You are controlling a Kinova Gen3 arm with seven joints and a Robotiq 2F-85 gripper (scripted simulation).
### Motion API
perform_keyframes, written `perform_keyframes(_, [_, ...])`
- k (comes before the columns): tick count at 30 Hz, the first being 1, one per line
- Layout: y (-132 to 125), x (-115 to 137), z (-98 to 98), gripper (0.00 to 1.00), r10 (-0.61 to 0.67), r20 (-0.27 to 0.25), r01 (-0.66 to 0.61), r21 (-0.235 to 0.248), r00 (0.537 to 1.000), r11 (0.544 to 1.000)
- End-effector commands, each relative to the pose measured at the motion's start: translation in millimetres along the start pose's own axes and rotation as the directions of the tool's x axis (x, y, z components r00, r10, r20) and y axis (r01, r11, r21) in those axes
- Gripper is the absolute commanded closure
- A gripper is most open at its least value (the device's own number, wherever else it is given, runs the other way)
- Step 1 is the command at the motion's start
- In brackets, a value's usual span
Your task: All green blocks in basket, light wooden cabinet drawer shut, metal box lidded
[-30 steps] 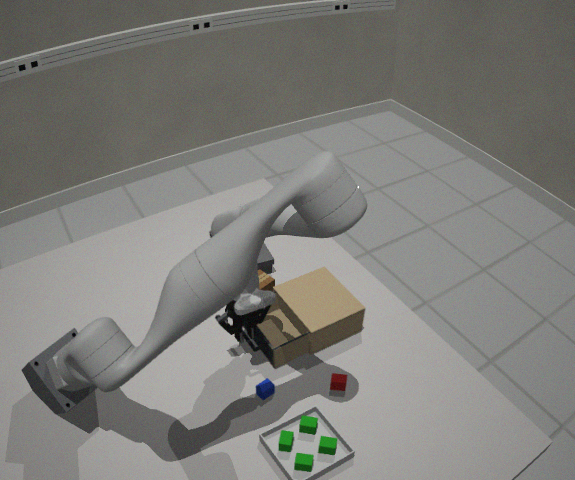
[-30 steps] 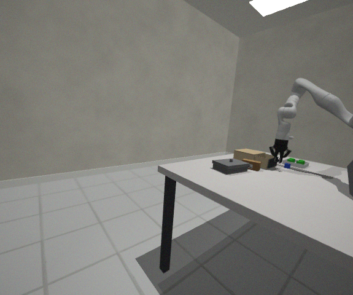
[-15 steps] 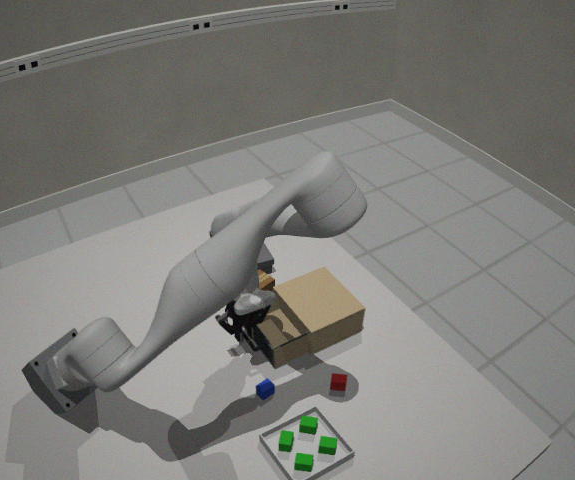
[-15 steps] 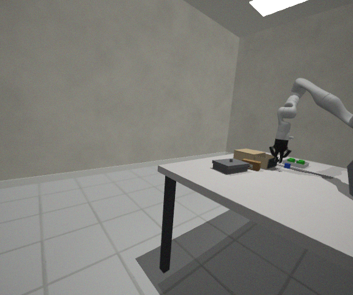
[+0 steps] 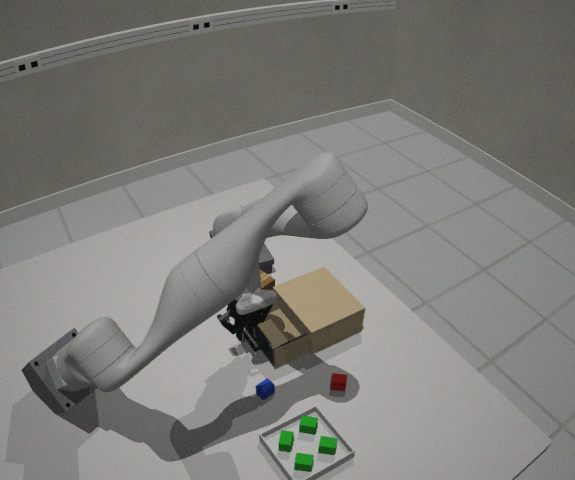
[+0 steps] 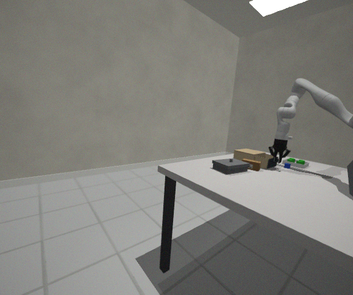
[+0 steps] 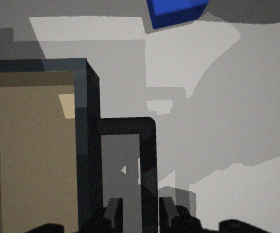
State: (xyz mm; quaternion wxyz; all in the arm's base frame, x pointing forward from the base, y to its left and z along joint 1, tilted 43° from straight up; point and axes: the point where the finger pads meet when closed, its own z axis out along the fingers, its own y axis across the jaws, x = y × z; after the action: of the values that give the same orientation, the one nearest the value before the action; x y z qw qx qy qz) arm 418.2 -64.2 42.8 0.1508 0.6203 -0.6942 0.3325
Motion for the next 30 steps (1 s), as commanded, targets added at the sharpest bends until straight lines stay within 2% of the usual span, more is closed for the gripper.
perform_keyframes(1, [-2, 1, 1.1, 0.7, -0.003, -0.002, 0.003, 0.0, 1.0, 1.0])
perform_keyframes(30, [-17, 1, -0.5, 0.7, -0.003, -0.002, 0.003, 0.0, 1.0, 1.0])
